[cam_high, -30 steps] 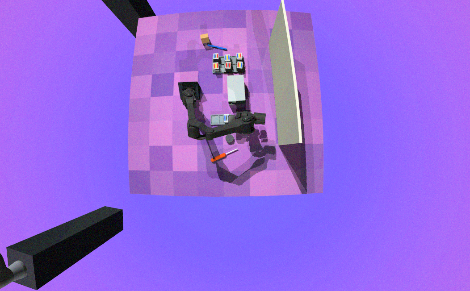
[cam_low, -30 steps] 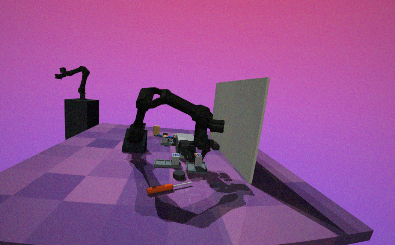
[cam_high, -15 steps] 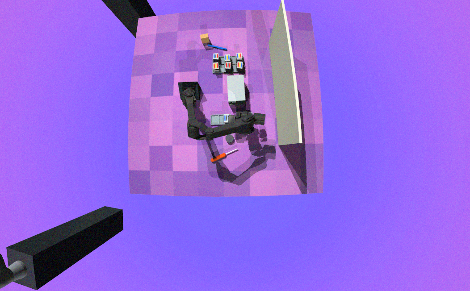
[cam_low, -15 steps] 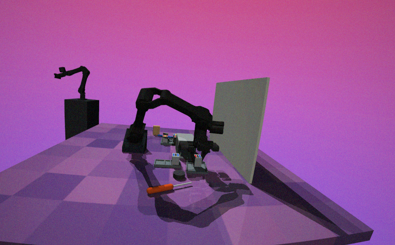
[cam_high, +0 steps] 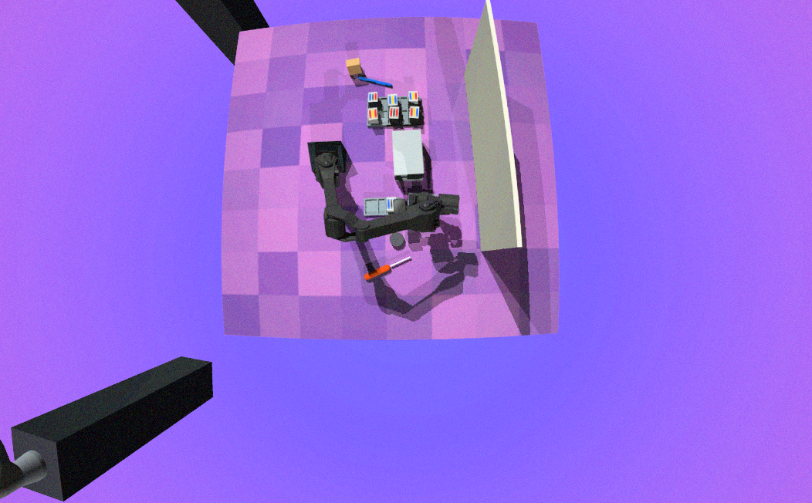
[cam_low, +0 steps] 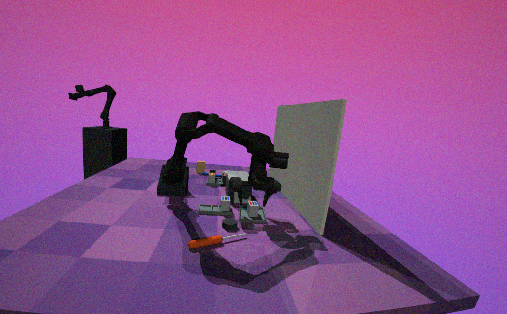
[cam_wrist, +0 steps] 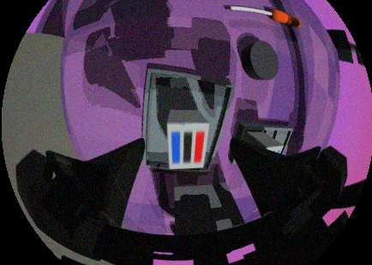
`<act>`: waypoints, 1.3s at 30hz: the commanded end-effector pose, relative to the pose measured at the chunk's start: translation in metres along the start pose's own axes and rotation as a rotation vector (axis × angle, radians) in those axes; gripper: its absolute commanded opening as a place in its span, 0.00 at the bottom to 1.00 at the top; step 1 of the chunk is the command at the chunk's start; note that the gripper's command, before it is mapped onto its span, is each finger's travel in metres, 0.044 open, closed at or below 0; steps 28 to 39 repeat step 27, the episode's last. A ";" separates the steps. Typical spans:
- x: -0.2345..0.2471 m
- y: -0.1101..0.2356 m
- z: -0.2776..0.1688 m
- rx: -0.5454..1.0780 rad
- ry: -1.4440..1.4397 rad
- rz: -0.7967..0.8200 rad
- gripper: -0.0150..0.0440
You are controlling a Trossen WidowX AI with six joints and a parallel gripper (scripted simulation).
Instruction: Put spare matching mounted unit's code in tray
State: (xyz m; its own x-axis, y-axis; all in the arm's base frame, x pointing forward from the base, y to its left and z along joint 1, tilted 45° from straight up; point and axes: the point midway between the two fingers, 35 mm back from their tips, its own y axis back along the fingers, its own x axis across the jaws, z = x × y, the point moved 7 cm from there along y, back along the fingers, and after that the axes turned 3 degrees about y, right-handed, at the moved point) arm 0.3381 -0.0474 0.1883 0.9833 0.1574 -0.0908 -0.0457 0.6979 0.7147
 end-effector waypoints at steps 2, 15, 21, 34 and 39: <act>0.002 0.071 -0.002 -0.002 0.001 0.021 1.00; -0.002 0.088 -0.001 -0.008 0.002 0.030 1.00; -0.002 0.088 -0.001 -0.008 0.002 0.030 1.00; -0.002 0.088 -0.001 -0.008 0.002 0.030 1.00; -0.002 0.088 -0.001 -0.008 0.002 0.030 1.00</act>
